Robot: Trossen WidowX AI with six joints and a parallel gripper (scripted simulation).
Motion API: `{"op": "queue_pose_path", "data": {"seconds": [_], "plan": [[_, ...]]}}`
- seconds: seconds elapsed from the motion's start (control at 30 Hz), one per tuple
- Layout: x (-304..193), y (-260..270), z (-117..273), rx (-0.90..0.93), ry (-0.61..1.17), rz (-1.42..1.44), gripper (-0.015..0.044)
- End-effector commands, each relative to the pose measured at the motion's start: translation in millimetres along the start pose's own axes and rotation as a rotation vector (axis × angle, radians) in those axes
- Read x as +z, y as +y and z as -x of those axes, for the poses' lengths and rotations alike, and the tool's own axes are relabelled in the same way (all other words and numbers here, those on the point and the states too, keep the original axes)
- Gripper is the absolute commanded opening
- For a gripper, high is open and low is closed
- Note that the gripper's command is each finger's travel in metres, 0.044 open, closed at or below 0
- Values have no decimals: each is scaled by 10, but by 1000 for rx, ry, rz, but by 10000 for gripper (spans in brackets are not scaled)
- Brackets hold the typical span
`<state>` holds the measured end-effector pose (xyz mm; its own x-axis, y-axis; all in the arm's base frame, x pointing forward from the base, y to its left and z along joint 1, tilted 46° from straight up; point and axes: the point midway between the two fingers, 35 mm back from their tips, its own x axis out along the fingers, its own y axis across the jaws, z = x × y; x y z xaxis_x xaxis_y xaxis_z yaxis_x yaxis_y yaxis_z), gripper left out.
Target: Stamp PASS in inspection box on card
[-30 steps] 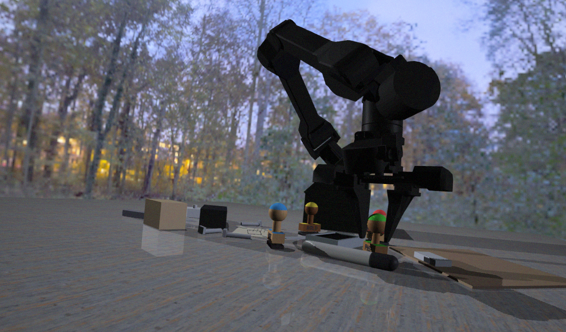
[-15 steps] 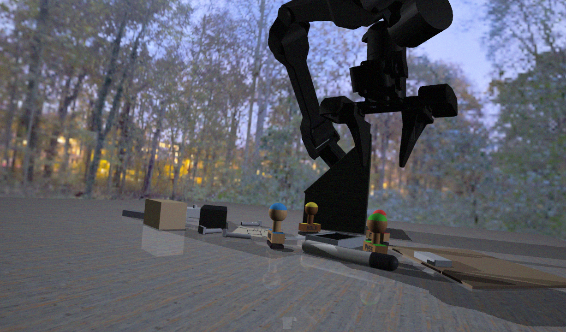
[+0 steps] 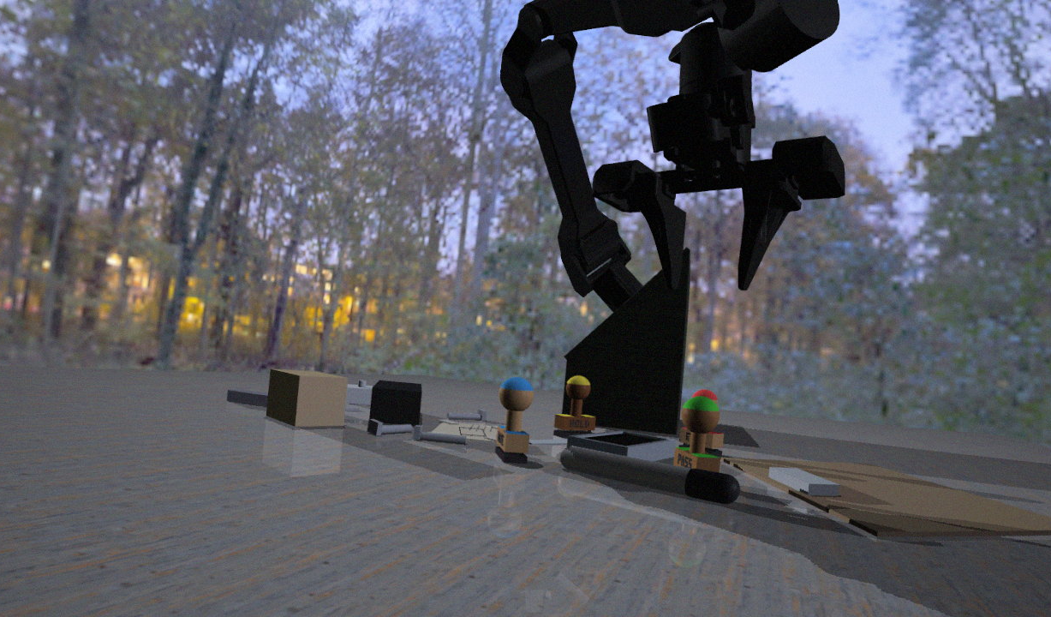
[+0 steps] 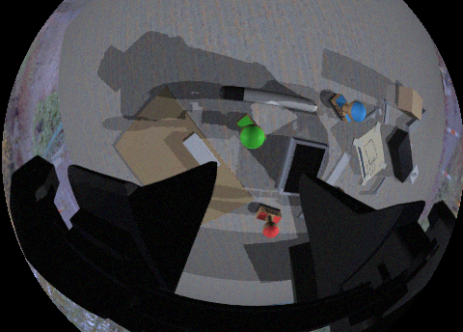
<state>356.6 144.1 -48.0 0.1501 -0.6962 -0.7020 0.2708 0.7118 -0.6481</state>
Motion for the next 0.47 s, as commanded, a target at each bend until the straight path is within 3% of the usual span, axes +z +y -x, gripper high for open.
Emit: {"op": "queue_pose_path", "data": {"seconds": [0.0, 0.43], "plan": [[-3, -1, 6, 2, 3, -5, 259], [0, -1, 1, 0, 0, 0, 259]]}}
